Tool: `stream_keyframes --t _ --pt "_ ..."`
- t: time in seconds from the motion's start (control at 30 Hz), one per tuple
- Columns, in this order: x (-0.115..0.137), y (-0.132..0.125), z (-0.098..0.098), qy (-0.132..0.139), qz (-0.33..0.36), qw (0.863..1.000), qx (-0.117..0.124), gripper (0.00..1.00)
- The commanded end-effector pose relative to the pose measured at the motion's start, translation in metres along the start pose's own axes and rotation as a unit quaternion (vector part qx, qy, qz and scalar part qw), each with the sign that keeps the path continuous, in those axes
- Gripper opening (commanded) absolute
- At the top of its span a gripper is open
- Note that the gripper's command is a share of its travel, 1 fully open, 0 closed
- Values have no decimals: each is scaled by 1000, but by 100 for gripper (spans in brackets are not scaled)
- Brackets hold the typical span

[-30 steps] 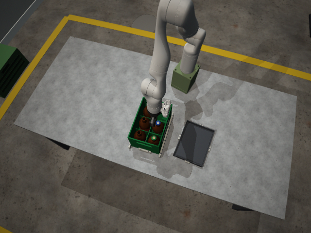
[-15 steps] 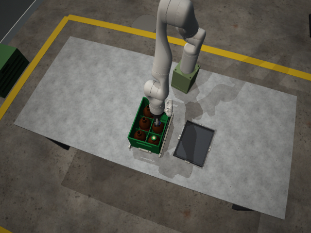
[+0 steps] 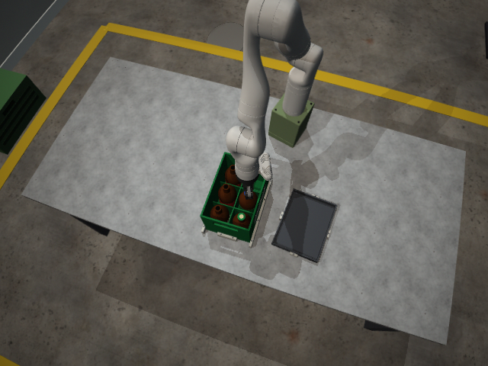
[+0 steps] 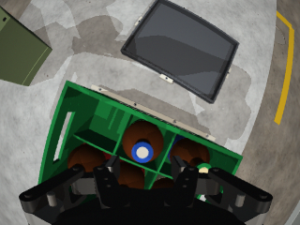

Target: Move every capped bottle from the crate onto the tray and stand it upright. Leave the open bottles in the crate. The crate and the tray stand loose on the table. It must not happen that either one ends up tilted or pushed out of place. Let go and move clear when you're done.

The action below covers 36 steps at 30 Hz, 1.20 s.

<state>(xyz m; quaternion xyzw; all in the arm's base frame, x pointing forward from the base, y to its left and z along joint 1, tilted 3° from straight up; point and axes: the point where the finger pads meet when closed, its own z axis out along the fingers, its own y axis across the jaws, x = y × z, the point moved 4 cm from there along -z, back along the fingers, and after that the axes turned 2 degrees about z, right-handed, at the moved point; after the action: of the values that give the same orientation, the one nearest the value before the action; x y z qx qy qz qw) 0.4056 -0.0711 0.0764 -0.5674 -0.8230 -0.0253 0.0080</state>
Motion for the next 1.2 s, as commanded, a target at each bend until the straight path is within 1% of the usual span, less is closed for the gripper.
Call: stream_keyframes --t 0.0,0.4,0.47,0.97,1.03,1.17 --pt "-1 0 -1 0 -12 1000 -1 60" --pt "-2 -1 -1 0 -88 996 -1 60" --pt "-2 -1 -1 0 -88 996 -1 60" --pt "-3 -1 -1 0 -185 983 0 60" --pt "-3 -1 -1 0 -185 983 0 60" --pt "-1 0 7 0 -188 982 0 60"
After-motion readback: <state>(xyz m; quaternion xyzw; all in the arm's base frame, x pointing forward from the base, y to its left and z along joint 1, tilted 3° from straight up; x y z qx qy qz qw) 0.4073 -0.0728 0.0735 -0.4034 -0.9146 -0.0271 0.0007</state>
